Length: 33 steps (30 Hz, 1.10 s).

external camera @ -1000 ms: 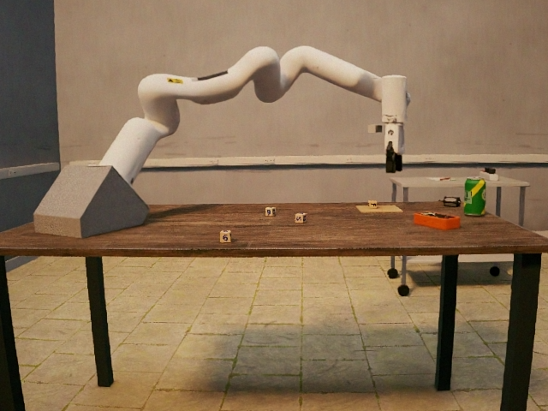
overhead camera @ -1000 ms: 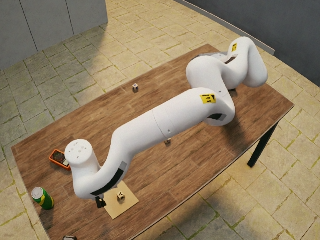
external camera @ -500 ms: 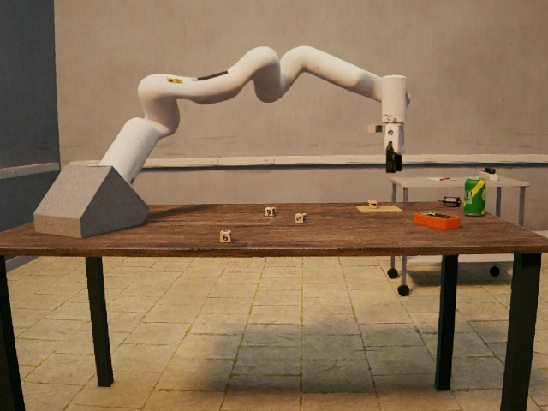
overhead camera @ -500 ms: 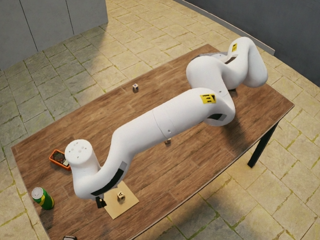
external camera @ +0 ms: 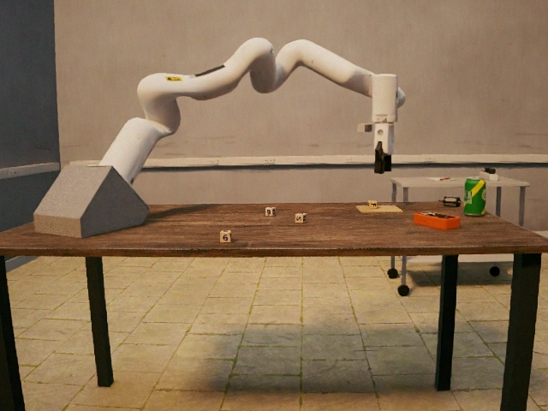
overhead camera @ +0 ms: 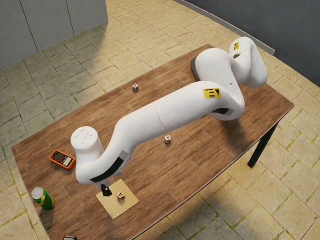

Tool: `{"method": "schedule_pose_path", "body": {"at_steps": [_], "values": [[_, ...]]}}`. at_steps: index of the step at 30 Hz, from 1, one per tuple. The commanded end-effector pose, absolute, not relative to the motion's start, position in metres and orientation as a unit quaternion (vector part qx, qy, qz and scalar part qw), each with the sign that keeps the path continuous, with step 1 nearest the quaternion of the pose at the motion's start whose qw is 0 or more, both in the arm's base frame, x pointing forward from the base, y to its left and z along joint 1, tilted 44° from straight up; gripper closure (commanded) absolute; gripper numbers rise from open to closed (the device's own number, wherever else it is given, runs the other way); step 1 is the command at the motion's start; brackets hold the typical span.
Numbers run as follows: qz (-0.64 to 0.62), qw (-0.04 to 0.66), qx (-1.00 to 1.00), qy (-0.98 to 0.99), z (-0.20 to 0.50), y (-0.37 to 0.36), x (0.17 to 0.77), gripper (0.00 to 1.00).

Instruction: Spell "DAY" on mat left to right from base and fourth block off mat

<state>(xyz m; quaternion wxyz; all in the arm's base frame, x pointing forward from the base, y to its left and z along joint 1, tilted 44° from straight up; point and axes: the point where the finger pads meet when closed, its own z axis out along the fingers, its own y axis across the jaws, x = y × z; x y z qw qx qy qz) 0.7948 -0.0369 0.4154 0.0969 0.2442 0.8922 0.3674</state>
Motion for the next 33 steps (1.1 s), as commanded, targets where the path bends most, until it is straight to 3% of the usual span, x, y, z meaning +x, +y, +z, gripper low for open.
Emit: {"method": "schedule_pose_path", "body": {"at_steps": [1, 16, 19, 23, 25, 33], "values": [[0.374, 0.107, 0.242, 0.889, 0.402, -0.043, 0.771, 0.00], [0.376, 0.109, 0.243, 0.887, 0.351, -0.049, 0.682, 0.00], [0.374, 0.110, 0.245, 0.888, 0.330, -0.048, 0.642, 0.00], [0.374, 0.110, 0.245, 0.888, 0.329, -0.048, 0.640, 0.00], [0.371, 0.110, 0.247, 0.888, 0.309, -0.045, 0.600, 0.00], [0.363, 0.109, 0.251, 0.891, 0.279, -0.038, 0.540, 0.00]]}}
